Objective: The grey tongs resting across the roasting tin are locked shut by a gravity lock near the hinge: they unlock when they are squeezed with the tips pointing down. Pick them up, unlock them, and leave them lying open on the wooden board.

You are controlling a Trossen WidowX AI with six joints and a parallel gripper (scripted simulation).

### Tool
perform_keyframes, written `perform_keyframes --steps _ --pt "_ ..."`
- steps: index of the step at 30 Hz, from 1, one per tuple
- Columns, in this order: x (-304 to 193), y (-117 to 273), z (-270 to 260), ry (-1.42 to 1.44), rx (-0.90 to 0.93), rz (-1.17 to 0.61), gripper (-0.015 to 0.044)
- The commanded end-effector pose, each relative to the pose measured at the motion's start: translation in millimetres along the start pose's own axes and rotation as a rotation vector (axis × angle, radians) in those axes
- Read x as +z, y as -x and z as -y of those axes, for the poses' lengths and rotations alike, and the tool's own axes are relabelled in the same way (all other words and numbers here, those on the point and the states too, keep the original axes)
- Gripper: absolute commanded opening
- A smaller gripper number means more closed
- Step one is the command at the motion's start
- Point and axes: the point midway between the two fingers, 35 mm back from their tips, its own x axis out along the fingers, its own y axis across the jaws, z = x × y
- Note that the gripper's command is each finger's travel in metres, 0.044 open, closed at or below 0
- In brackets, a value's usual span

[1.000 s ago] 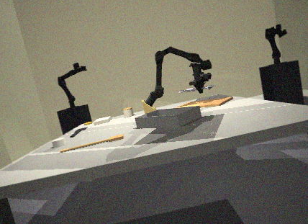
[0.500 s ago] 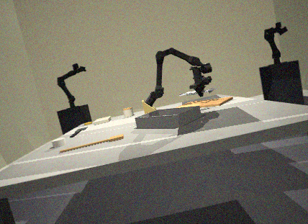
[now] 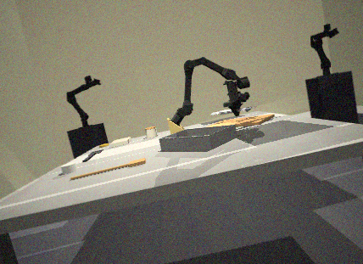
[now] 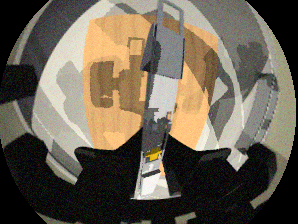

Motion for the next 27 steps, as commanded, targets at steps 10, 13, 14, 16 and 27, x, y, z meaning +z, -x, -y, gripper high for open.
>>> perform_keyframes --steps 10,13,14,16,27 --pt "0.1 0.2 -0.1 0.000 0.000 0.000 0.0217" --pt "0.1 0.2 -0.1 0.000 0.000 0.000 0.0296" --pt "0.1 0.2 -0.1 0.000 0.000 0.000 0.0323" --pt "0.1 0.2 -0.1 0.000 0.000 0.000 0.0375" --pt "28.3 16.9 -5.9 0.001 -0.002 0.006 0.0440"
